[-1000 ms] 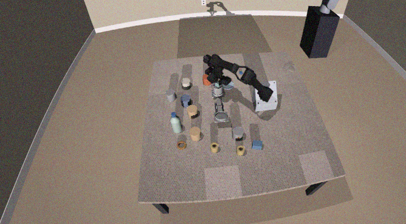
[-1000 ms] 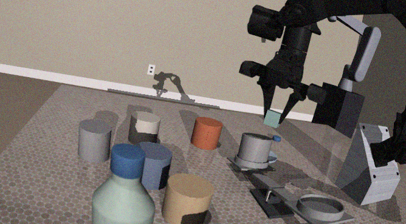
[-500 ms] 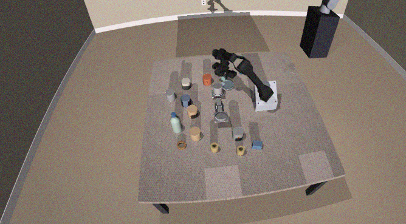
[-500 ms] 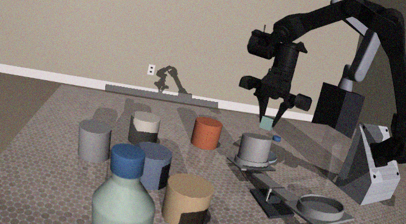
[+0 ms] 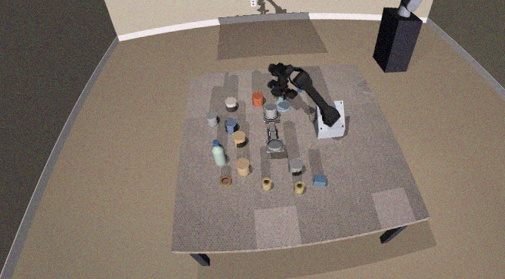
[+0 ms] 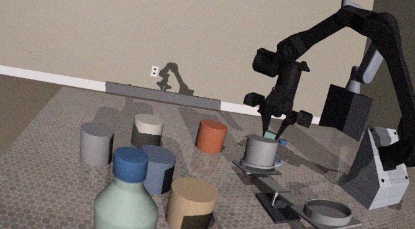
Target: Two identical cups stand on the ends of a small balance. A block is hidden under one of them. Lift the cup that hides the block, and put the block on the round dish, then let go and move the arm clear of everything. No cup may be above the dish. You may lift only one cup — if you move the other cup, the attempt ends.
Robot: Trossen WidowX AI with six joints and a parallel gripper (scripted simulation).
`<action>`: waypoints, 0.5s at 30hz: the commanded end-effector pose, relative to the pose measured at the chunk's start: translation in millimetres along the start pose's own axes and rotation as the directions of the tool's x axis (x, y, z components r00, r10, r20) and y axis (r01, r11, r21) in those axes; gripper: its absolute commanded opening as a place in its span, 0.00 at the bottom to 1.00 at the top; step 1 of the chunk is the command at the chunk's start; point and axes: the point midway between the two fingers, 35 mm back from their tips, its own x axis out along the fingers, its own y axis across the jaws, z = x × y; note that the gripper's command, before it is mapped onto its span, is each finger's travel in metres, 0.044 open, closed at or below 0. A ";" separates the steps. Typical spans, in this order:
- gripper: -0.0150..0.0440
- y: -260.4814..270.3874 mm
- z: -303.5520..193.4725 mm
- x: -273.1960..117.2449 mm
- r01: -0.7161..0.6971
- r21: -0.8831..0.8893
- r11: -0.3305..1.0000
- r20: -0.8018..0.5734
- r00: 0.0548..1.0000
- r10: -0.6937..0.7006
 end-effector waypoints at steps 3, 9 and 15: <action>0.25 7.2 -1.3 21.8 -0.026 0.014 1.000 0.010 1.000 0.025; 0.25 7.2 -1.2 25.5 -0.026 0.014 1.000 0.010 1.000 0.025; 0.25 7.5 -1.0 35.1 -0.026 0.014 1.000 0.010 1.000 0.026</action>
